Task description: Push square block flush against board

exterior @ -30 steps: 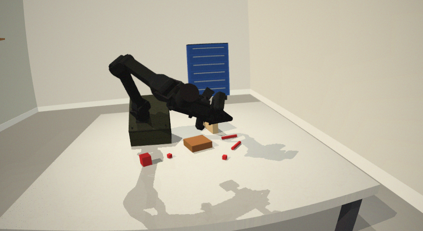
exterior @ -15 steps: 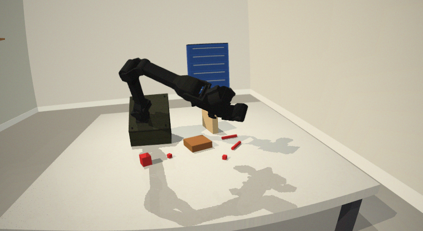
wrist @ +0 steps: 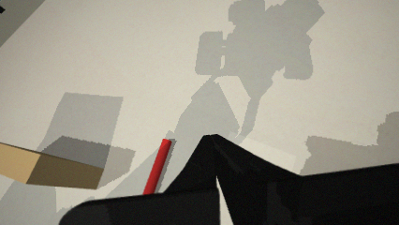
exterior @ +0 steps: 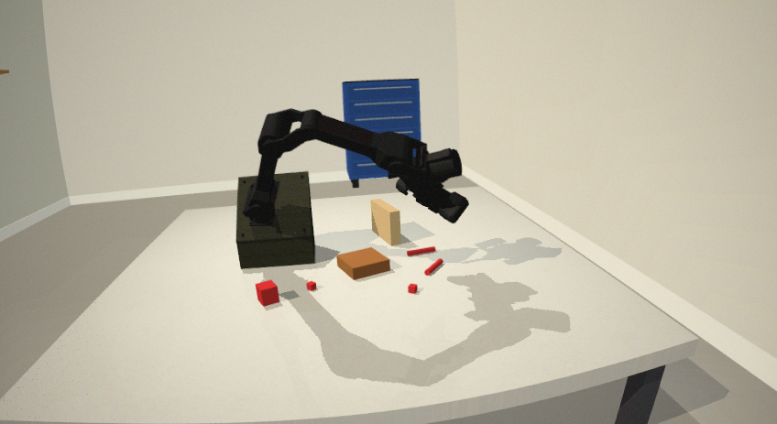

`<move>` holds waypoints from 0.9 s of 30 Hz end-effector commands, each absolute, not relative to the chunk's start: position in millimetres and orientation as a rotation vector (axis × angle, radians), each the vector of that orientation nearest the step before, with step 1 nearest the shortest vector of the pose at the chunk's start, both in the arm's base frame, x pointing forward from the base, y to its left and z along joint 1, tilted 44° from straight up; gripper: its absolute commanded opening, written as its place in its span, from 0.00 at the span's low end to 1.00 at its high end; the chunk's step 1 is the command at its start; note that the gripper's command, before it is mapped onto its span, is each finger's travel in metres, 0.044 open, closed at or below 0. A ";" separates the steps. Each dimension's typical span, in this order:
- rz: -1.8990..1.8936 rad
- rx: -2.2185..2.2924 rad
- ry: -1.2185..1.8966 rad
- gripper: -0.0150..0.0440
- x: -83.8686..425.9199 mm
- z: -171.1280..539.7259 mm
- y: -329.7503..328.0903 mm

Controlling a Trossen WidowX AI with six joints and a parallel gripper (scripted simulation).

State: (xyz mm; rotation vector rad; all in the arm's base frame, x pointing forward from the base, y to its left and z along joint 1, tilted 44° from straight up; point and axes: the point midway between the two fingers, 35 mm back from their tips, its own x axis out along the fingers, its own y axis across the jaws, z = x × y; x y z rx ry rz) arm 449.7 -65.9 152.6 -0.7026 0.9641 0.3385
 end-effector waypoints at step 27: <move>-0.191 -0.689 1.571 0.25 411.8 -25.2 103.2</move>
